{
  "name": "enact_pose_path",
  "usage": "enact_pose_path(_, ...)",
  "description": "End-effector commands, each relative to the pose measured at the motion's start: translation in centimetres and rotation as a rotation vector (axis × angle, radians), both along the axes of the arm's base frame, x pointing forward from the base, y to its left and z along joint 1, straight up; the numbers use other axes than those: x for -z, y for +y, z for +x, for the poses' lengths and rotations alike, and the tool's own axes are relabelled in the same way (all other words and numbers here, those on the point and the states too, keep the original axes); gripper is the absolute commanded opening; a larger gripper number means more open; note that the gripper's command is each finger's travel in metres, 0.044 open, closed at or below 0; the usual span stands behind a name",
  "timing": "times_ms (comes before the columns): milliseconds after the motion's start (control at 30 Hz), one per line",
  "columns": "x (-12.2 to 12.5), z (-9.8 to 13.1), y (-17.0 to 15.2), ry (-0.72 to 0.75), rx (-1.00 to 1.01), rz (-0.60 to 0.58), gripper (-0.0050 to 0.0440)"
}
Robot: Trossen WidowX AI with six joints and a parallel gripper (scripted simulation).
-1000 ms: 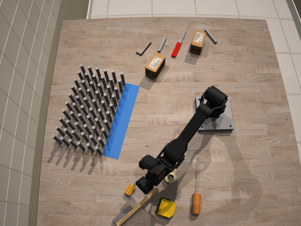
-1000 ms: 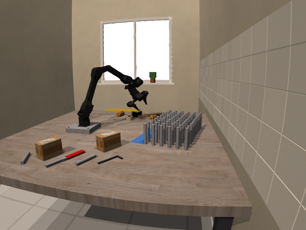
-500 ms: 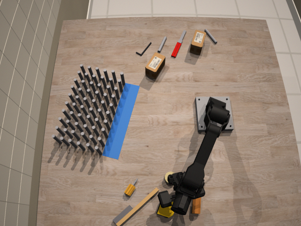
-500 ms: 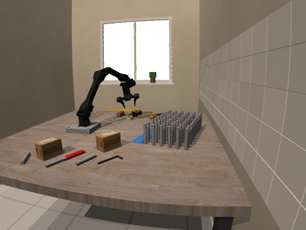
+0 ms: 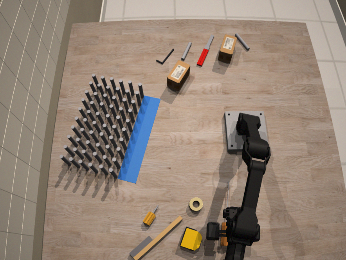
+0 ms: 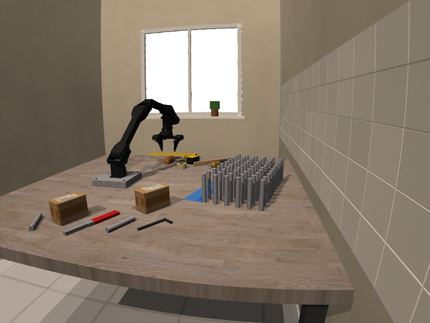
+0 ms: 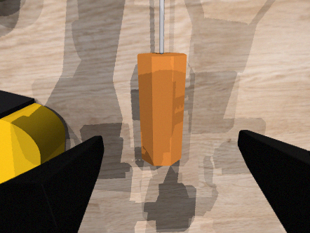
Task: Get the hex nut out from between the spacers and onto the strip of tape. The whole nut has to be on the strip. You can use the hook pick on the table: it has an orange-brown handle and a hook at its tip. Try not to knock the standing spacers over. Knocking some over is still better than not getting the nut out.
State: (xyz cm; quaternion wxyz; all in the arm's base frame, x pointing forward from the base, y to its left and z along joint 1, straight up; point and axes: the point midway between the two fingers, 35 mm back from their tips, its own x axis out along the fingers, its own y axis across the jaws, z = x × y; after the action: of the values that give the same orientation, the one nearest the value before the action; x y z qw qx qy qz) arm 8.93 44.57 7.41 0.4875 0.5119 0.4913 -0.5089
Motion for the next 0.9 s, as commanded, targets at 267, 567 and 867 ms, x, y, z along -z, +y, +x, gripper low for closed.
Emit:
enact_pose_path(267, -1.86, 0.39, 0.3, -0.006, 0.03, 0.031, 0.04)
enact_pose_path(567, -1.86, 0.39, 0.3, -0.006, 0.03, 0.031, 0.028)
enact_pose_path(867, -1.46, 0.4, 0.31, -0.005, 0.032, 0.024, 0.028)
